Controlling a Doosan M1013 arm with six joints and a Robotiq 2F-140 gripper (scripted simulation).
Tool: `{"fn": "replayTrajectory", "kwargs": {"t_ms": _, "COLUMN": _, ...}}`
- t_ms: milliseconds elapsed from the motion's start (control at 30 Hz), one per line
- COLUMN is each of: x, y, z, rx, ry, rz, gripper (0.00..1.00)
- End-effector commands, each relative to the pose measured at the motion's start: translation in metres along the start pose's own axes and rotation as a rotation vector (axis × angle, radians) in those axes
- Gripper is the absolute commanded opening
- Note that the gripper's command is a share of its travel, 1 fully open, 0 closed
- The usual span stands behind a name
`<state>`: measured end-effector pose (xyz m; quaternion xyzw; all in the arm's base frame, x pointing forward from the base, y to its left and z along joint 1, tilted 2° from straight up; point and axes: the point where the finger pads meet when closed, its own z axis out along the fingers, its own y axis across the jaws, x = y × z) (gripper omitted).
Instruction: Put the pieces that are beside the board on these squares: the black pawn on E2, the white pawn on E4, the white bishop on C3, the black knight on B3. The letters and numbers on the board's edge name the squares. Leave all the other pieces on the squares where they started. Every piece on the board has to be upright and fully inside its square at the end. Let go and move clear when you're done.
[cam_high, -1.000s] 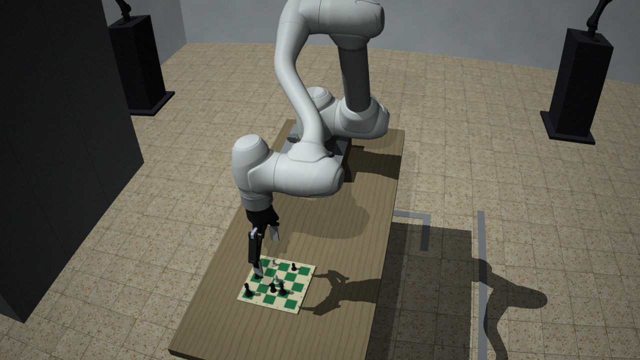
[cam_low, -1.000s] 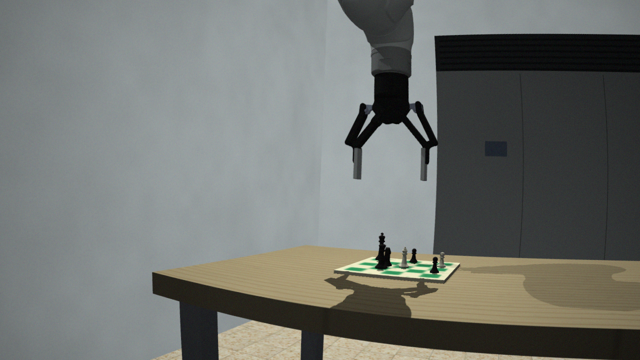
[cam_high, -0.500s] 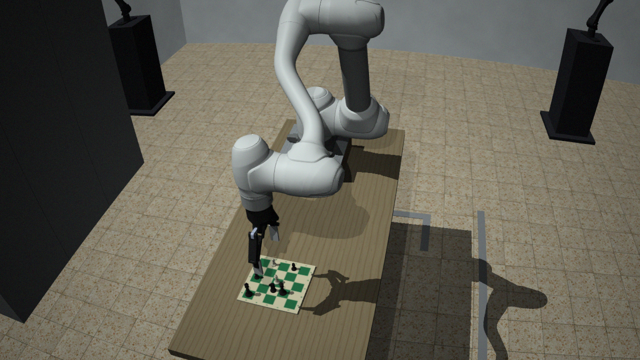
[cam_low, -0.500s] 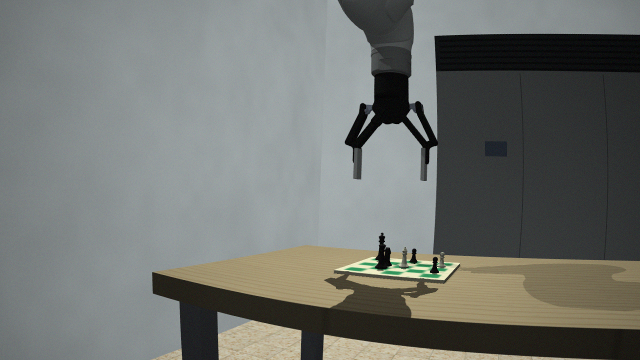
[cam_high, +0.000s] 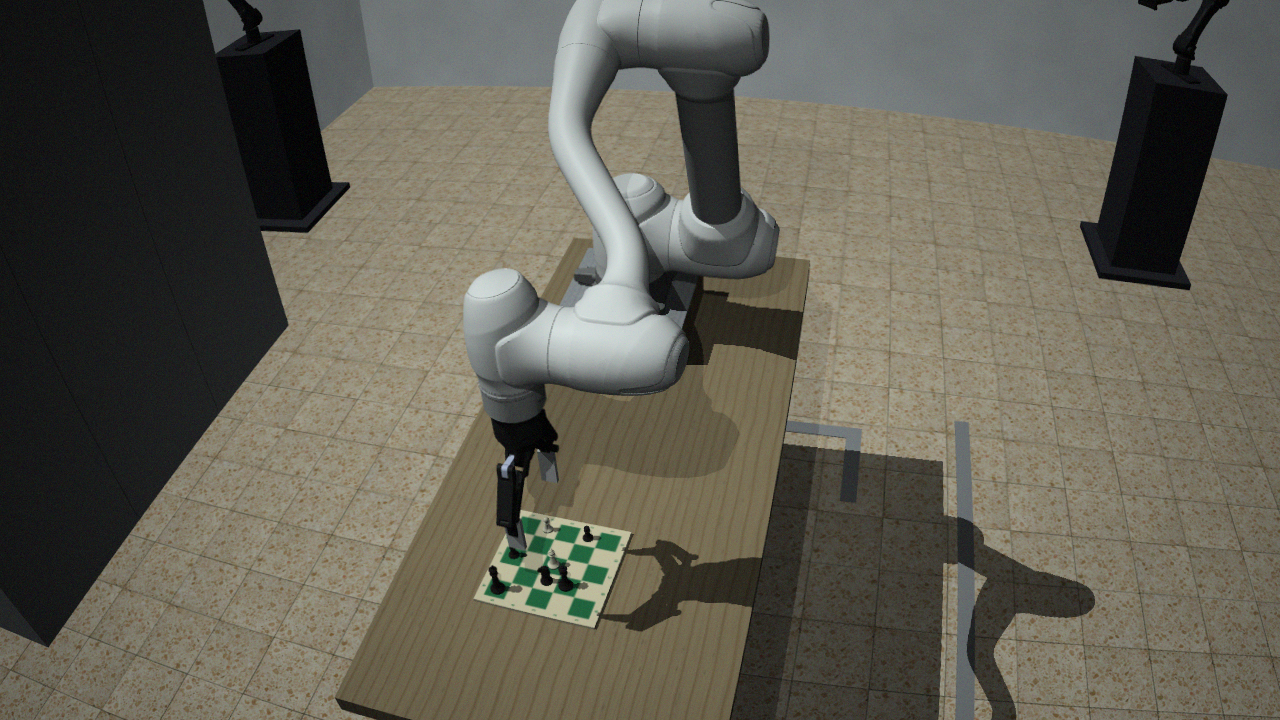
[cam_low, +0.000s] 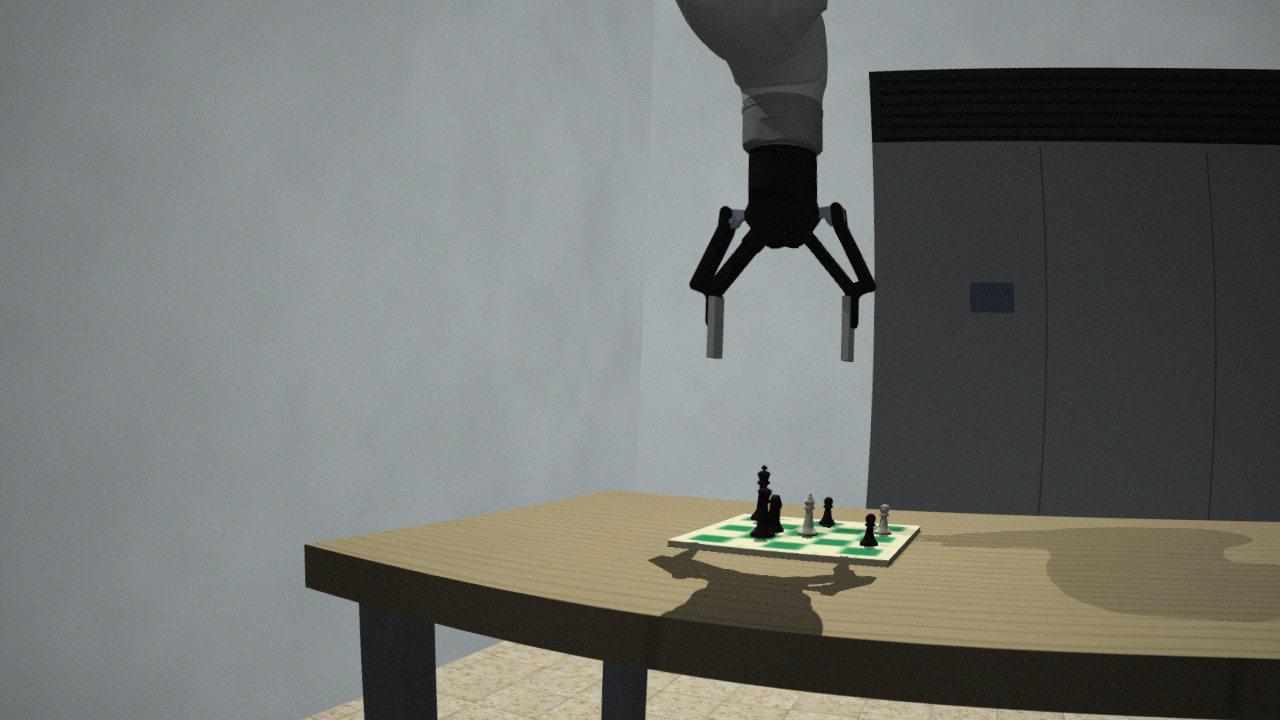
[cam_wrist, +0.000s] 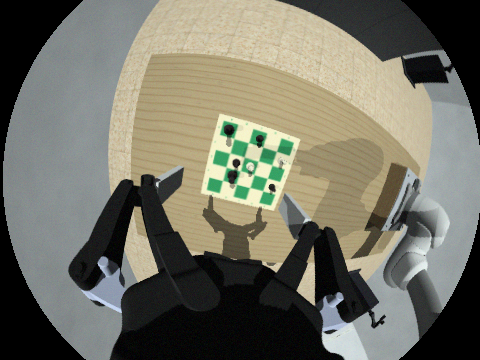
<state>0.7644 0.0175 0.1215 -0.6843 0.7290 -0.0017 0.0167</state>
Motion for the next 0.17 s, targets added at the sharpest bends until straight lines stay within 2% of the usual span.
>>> {"fn": "replayTrajectory", "kwargs": {"t_ms": 0, "x": -0.0002, "y": 0.0005, "z": -0.0028, "rx": -0.003, "ry": 0.002, "rz": -0.003, "gripper": 1.0}}
{"fn": "replayTrajectory", "kwargs": {"t_ms": 133, "x": -0.0002, "y": 0.0005, "z": -0.0028, "rx": -0.003, "ry": 0.002, "rz": -0.003, "gripper": 1.0}}
